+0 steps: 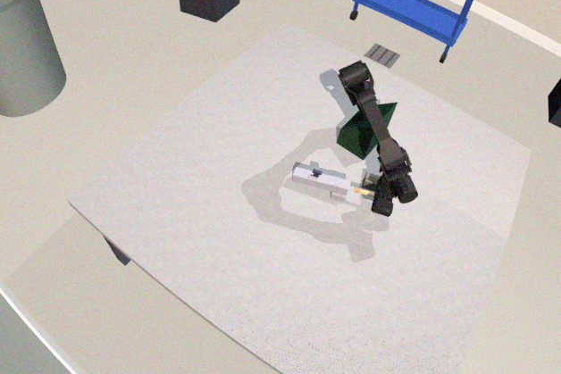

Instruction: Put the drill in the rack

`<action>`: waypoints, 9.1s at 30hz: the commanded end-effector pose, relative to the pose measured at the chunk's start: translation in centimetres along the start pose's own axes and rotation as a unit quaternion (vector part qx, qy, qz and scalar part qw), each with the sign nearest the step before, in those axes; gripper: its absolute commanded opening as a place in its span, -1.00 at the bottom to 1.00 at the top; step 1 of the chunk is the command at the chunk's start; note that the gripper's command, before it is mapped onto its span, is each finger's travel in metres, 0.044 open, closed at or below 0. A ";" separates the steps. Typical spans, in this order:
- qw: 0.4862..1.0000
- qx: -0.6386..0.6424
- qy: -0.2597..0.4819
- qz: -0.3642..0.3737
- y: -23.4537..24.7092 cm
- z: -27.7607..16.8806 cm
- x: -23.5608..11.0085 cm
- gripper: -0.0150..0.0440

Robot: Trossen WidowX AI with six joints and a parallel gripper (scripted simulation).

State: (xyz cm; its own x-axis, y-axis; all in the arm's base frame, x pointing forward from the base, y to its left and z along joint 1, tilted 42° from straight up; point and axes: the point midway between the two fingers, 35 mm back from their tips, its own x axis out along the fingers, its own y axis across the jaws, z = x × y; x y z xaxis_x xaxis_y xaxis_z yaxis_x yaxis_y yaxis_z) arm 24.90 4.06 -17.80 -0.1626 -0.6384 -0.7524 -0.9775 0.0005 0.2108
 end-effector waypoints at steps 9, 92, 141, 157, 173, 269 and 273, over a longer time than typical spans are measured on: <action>1.000 0.002 -0.002 0.000 0.0 0.9 -0.4 -0.49; 1.000 0.002 -0.003 0.000 0.5 0.5 -4.3 -0.49; 1.000 0.000 -0.004 0.002 7.5 2.3 -3.3 -0.49; 1.000 0.000 -0.004 0.002 7.6 2.3 -0.9 -0.49; 1.000 0.000 -0.003 0.002 7.6 2.3 0.5 -0.49; 1.000 0.000 -0.003 0.002 7.7 2.0 2.4 -0.49; 1.000 0.000 -0.003 0.002 7.7 2.0 2.4 -0.49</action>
State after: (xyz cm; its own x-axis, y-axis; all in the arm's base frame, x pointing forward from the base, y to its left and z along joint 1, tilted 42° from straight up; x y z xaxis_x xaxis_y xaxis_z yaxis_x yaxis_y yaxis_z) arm 16.82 4.84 -18.96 -0.1596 -0.6247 -0.7644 -0.9783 -0.0034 0.2071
